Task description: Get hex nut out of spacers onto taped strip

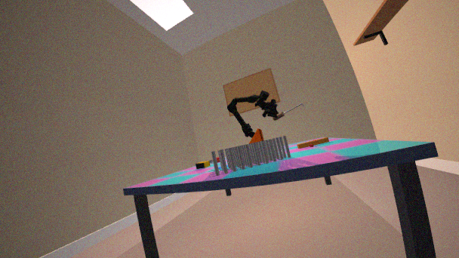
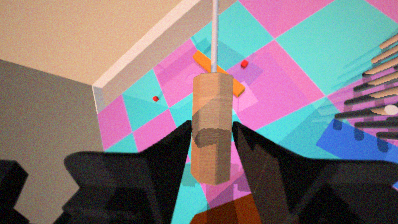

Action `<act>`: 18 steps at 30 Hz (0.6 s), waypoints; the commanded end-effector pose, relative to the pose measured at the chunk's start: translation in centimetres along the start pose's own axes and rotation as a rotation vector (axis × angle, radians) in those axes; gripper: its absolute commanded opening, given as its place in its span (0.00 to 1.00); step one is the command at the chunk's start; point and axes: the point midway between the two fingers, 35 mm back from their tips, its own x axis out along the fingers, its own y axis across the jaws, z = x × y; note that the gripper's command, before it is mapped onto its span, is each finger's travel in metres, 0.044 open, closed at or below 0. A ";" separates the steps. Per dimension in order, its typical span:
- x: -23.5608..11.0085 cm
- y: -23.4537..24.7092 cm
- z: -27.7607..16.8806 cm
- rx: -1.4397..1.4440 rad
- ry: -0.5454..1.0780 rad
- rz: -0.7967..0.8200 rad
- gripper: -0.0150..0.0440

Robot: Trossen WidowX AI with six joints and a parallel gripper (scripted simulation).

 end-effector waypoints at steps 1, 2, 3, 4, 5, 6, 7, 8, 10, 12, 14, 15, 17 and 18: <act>0.9 2.3 0.3 -0.002 0.003 0.010 0.25; 1.2 2.9 0.3 -0.003 0.007 0.011 0.25; 1.5 3.6 0.2 -0.004 0.010 0.012 0.25; 1.8 4.2 0.2 -0.005 0.014 0.013 0.25; 2.1 4.8 0.1 -0.006 0.018 0.014 0.25; 2.4 5.4 0.0 -0.007 0.022 0.014 0.25; 2.7 6.1 -0.1 -0.008 0.026 0.015 0.25; 3.0 6.7 -0.3 -0.009 0.030 0.015 0.25; 3.6 7.9 -0.6 -0.011 0.038 0.015 0.25; 4.2 9.1 -0.9 -0.013 0.046 0.014 0.25; 4.8 10.3 -1.4 -0.015 0.054 0.012 0.25; 5.2 10.8 -1.6 -0.016 0.058 0.011 0.25; 5.8 12.0 -2.1 -0.017 0.066 0.009 0.25; 6.1 12.5 -2.4 -0.018 0.070 0.007 0.25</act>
